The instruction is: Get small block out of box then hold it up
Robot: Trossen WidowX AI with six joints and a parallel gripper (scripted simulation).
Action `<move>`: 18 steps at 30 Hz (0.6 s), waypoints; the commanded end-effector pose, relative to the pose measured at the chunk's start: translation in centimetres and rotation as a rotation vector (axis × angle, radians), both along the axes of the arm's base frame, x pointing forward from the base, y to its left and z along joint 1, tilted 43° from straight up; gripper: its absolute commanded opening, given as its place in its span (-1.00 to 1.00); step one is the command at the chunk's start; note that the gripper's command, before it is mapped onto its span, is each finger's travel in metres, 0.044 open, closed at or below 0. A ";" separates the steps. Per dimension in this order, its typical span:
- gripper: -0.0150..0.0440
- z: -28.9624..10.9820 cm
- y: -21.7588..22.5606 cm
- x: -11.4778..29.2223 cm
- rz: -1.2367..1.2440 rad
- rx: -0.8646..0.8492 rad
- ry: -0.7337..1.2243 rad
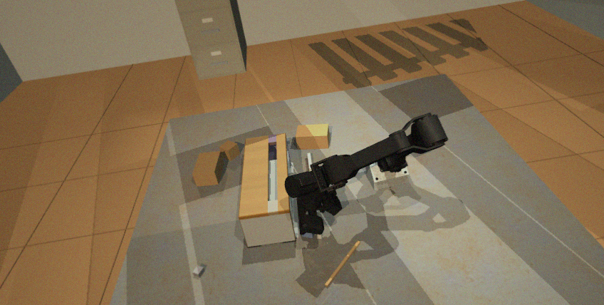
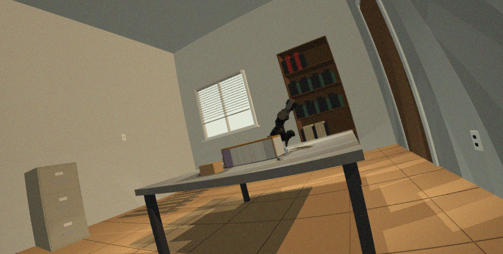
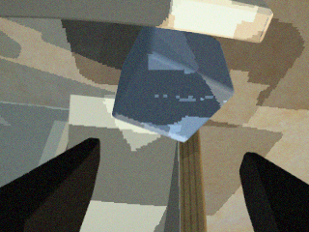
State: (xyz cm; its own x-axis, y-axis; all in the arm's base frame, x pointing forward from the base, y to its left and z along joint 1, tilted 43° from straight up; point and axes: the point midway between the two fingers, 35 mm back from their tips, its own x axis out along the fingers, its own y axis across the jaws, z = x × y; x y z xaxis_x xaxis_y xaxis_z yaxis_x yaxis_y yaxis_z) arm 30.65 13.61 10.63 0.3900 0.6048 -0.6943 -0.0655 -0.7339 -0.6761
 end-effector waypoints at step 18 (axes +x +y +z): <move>0.30 -2.5 1.9 -0.6 -0.003 0.000 0.013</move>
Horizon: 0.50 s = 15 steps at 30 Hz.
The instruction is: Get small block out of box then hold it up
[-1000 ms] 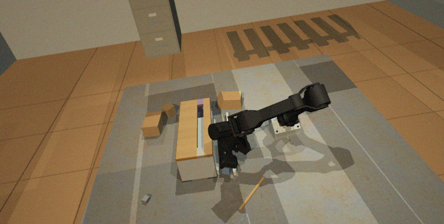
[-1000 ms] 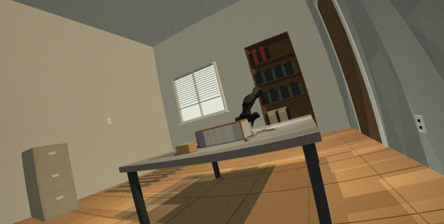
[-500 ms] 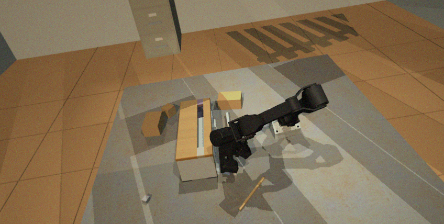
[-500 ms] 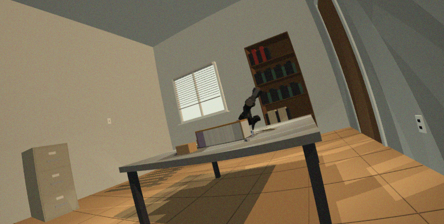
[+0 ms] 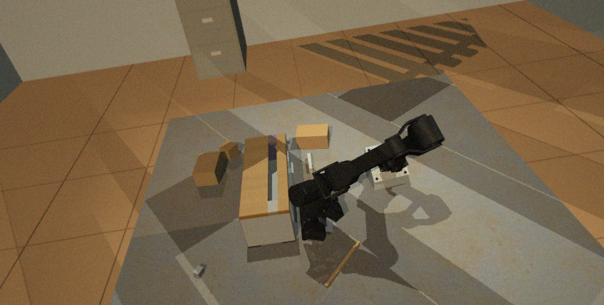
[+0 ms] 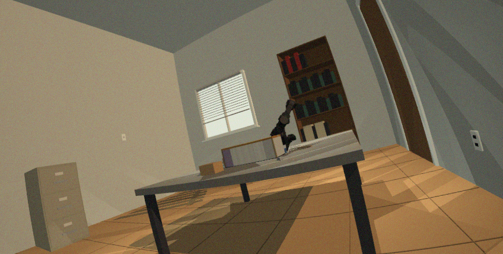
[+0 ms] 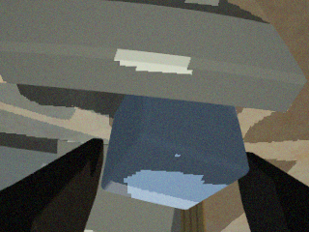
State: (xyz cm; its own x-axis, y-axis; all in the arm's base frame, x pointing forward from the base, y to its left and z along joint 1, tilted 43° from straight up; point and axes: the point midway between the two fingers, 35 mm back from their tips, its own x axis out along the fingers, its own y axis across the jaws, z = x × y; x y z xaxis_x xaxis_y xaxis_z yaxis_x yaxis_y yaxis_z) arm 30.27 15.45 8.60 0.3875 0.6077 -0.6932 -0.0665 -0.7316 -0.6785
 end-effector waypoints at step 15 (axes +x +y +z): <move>-0.49 1.6 -1.9 0.2 -0.003 -0.007 0.008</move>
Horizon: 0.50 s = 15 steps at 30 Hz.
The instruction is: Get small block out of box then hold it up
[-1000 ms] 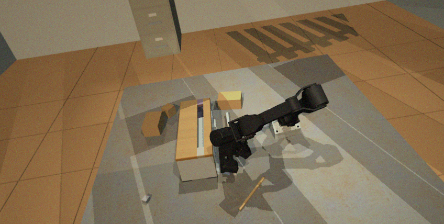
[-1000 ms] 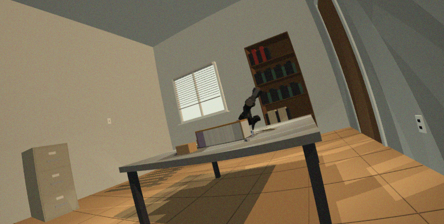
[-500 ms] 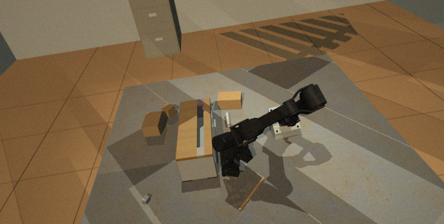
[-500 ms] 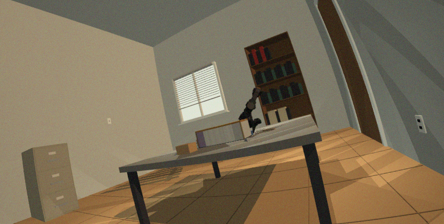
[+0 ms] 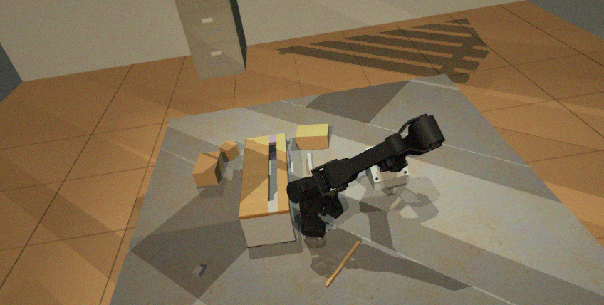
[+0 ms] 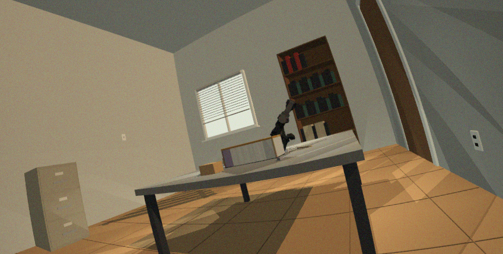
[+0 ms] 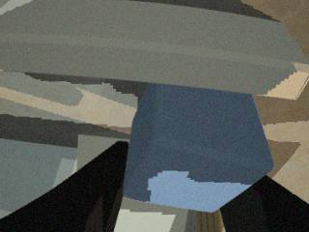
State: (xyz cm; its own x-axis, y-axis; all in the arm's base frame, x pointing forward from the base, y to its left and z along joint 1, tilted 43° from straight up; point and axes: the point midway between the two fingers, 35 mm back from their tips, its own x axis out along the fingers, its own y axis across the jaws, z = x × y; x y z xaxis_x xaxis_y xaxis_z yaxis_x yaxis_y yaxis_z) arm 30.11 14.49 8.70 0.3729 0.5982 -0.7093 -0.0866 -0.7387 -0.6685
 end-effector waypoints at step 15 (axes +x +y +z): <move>-0.49 4.1 -3.8 0.0 -0.150 0.089 0.123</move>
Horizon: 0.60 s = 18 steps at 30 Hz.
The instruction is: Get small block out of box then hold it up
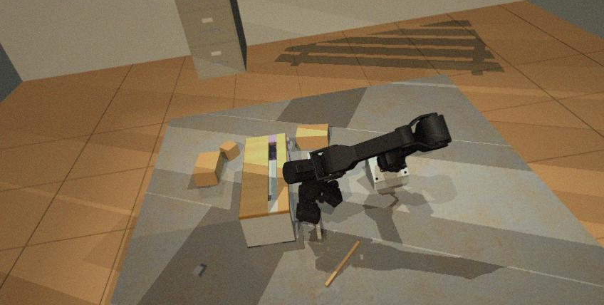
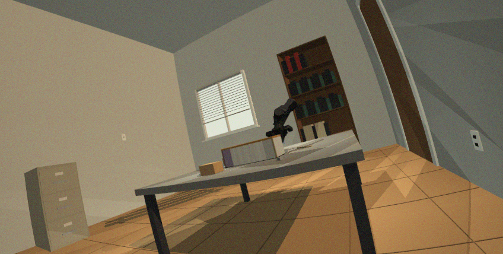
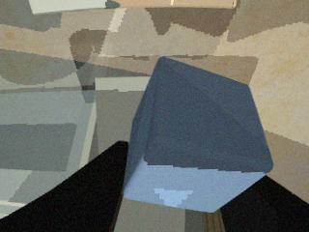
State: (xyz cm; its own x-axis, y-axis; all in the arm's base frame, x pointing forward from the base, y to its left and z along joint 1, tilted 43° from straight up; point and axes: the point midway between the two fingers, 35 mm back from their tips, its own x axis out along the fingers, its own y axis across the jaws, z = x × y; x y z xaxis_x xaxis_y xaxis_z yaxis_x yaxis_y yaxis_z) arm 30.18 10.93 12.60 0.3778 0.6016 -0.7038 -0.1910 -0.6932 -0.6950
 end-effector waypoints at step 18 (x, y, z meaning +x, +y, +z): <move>-0.49 0.2 -2.2 -0.9 -0.568 0.315 0.529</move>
